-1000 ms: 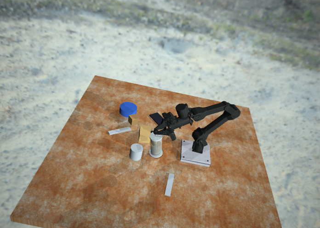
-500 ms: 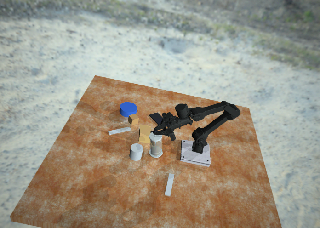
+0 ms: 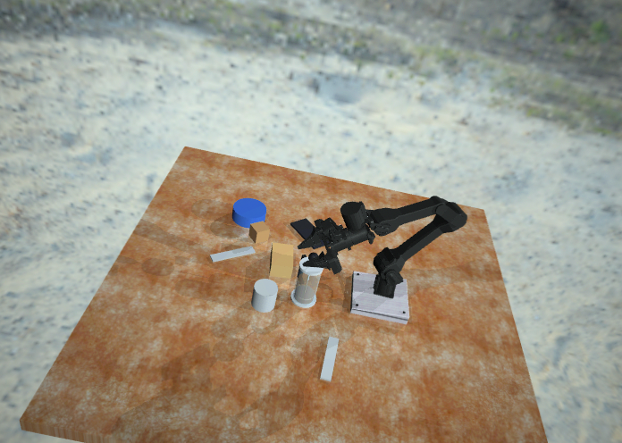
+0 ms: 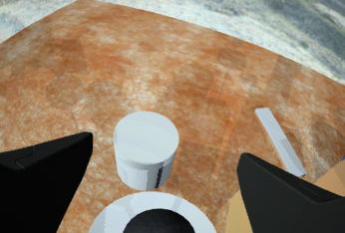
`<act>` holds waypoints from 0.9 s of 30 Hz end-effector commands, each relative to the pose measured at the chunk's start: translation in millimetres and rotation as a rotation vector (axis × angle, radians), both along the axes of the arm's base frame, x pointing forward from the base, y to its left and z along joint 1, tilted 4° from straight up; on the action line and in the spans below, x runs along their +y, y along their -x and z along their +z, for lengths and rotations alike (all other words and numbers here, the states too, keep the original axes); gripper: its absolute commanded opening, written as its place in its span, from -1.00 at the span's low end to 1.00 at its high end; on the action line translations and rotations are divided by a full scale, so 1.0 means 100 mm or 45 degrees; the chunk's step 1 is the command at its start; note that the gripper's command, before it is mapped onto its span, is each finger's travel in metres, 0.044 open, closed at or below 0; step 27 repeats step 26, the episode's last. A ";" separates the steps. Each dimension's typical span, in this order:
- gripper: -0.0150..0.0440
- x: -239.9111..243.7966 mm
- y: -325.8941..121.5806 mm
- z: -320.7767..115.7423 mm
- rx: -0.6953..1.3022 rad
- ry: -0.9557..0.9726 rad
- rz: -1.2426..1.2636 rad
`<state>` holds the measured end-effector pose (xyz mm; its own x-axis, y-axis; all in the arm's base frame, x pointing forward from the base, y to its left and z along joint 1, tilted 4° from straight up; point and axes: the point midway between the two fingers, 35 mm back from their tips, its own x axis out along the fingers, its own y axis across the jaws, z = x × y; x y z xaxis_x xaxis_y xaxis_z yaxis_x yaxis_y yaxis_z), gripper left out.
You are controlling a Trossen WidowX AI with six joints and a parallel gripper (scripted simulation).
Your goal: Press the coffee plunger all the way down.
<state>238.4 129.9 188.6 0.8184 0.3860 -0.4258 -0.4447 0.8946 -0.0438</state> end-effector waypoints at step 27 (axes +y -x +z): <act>1.00 -0.14 0.36 0.72 0.021 0.019 0.001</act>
